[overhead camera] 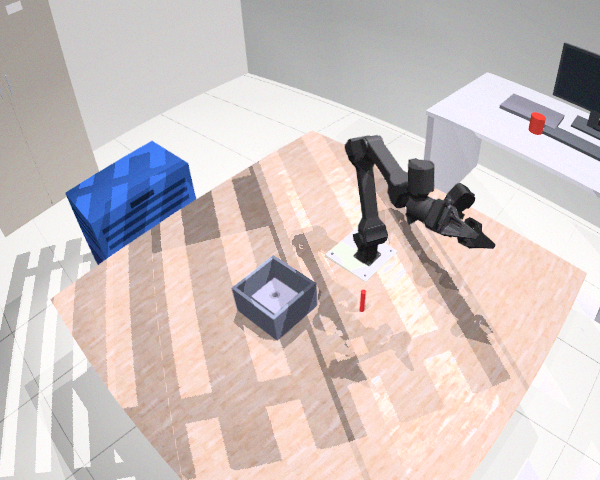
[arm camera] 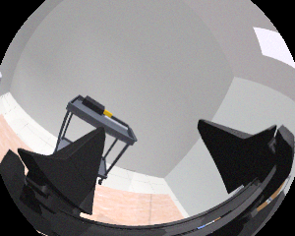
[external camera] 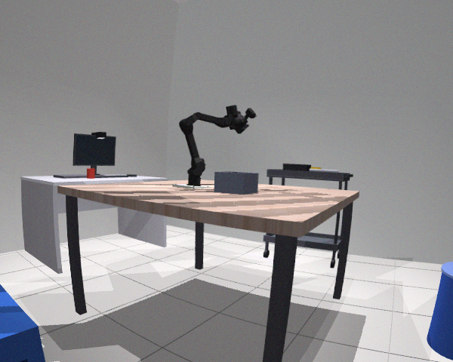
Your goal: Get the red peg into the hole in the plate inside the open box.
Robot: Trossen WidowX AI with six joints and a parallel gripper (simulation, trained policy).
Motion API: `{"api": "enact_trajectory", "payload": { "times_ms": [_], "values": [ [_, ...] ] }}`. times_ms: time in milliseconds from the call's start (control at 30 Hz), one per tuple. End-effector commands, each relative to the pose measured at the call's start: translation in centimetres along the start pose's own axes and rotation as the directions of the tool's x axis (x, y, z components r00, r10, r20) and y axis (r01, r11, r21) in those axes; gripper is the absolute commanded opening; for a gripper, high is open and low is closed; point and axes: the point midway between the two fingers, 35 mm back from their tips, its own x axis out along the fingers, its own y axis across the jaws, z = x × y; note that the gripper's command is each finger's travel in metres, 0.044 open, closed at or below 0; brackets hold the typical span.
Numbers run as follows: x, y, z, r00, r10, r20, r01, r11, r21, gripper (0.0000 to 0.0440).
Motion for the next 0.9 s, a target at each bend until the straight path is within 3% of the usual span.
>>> {"api": "enact_trajectory", "payload": {
  "times_ms": [0,400,867],
  "values": [
    [-1.0,-0.2,-2.4,0.995,-0.005,-0.101,0.017,0.992,0.122,0.044],
    [-4.4,-0.4,-8.0,0.937,-0.008,-0.35,0.162,0.897,0.412,0.044],
    [-9.1,0.7,-14.0,0.793,0.034,-0.608,0.436,0.665,0.606,0.044]
  ]
}}
